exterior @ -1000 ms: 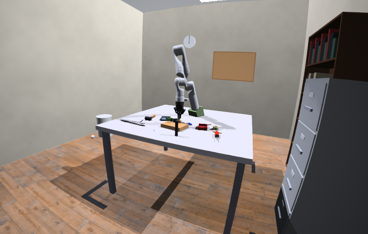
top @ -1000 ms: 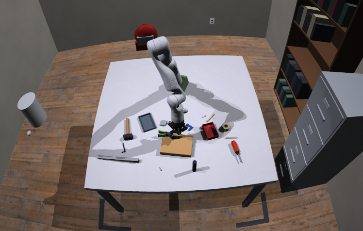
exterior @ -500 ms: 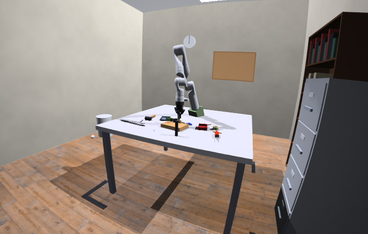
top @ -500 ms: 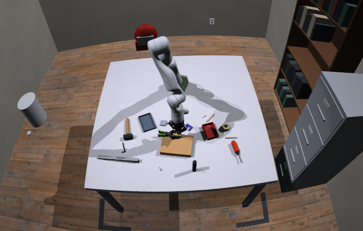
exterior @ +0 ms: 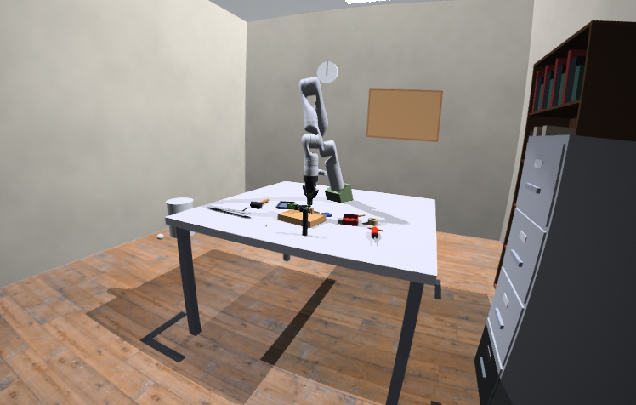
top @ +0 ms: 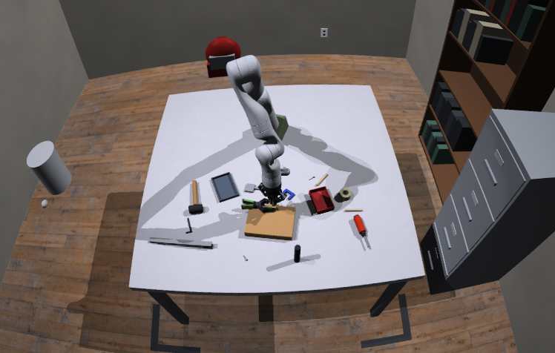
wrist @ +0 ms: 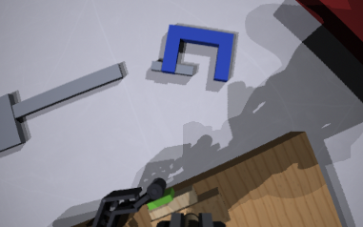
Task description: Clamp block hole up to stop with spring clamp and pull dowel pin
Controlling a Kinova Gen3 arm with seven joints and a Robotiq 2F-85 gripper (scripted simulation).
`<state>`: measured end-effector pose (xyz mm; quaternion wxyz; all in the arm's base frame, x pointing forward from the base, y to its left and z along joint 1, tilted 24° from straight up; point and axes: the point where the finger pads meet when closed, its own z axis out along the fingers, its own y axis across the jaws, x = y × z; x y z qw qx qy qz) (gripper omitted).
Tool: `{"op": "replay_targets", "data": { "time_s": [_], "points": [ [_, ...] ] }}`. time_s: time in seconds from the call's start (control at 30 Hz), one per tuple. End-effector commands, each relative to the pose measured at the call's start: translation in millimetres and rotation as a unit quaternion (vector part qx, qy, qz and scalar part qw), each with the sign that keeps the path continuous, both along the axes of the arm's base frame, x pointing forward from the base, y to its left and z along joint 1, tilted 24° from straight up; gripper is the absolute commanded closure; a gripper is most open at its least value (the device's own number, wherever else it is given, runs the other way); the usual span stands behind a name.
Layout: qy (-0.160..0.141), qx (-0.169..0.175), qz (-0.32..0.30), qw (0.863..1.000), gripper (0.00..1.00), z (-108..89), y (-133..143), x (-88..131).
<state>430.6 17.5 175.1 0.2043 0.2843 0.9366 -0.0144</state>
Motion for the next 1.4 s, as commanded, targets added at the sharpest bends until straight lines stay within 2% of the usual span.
{"op": "replay_targets", "data": {
  "time_s": [0.0, 0.93, 1.37],
  "points": [
    [-0.003, 0.004, -0.01, 1.0, 0.9, 0.8, 0.2, 0.4],
    [-0.02, 0.049, -0.121, 0.991, 0.9, 1.3, 0.2, 0.2],
    [-0.013, 0.03, -0.074, 0.997, 0.9, 1.6, 0.3, 0.0]
  ]
}}
